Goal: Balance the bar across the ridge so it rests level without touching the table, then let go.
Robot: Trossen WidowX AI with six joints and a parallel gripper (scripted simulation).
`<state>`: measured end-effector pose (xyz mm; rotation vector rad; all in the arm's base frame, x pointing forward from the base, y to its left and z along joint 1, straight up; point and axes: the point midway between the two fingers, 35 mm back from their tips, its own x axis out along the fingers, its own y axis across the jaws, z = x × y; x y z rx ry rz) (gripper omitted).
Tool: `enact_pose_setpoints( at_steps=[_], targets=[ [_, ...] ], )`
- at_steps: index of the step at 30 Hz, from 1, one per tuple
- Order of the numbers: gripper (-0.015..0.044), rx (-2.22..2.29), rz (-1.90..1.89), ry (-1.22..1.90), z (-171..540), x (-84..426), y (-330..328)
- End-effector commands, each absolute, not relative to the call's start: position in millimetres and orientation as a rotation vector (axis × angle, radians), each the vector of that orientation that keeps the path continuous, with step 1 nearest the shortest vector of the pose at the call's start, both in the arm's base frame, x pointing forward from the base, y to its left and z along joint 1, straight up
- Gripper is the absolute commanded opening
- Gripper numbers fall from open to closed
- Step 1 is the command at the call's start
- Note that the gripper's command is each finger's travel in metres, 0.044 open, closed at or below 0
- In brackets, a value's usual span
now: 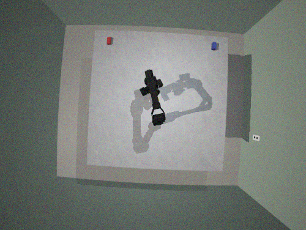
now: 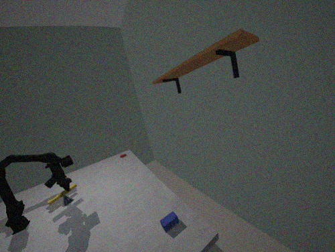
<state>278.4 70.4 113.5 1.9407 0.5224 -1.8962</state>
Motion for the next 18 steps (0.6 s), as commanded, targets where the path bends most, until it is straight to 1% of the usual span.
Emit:
enact_pose_setpoints(
  at_steps=[1, 18],
  targets=[
    [0.0, 1.941, -1.895, 0.527, 112.7, 278.8, 70.9],
    [0.0, 1.941, -1.895, 0.527, 111.3, 278.8, 70.8]
  ],
)
